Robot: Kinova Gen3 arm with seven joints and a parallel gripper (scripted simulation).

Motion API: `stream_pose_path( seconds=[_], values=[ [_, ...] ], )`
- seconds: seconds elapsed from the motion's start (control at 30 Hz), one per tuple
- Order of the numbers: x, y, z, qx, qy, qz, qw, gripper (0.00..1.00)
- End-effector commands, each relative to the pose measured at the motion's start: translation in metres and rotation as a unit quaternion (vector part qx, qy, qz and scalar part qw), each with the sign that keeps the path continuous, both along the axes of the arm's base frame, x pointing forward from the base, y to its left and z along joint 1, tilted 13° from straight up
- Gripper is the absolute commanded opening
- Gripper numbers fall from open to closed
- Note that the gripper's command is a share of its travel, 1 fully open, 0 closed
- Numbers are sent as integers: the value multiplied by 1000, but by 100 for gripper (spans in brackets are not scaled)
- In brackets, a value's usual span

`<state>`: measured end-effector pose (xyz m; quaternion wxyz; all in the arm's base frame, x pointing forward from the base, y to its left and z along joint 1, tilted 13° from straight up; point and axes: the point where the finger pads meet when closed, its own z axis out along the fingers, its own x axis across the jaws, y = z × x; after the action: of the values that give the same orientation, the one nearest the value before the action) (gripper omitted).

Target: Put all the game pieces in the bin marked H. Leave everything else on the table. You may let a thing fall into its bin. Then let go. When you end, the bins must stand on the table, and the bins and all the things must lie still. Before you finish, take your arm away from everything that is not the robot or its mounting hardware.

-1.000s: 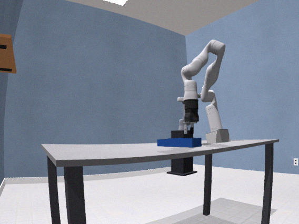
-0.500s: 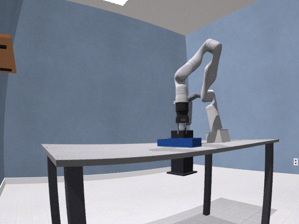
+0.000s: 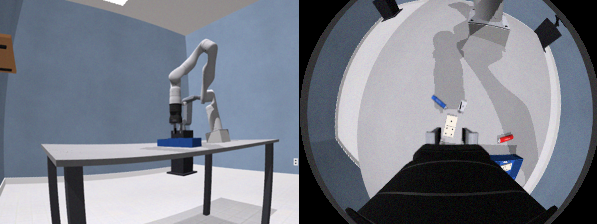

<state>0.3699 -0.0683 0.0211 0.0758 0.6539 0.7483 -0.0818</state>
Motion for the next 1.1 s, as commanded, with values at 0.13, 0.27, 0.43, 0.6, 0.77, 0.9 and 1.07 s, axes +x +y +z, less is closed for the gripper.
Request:
stream_pose_path(
  seconds=[0.13,0.27,0.43,0.6,0.77,0.9,1.07],
  values=[
    [-9,-5,-1,-6,-10,-106,994,79],
    [-8,-5,-1,-6,-12,-106,994,79],
    [-6,-5,-1,-5,-13,-105,994,79],
    [-6,-4,-1,-5,-13,-102,995,79],
    [-5,-4,-1,-5,-13,-102,995,79],
    [-5,-4,-1,-5,-13,-102,995,79],
    [-5,-4,-1,-5,-13,-102,995,79]
  ],
)
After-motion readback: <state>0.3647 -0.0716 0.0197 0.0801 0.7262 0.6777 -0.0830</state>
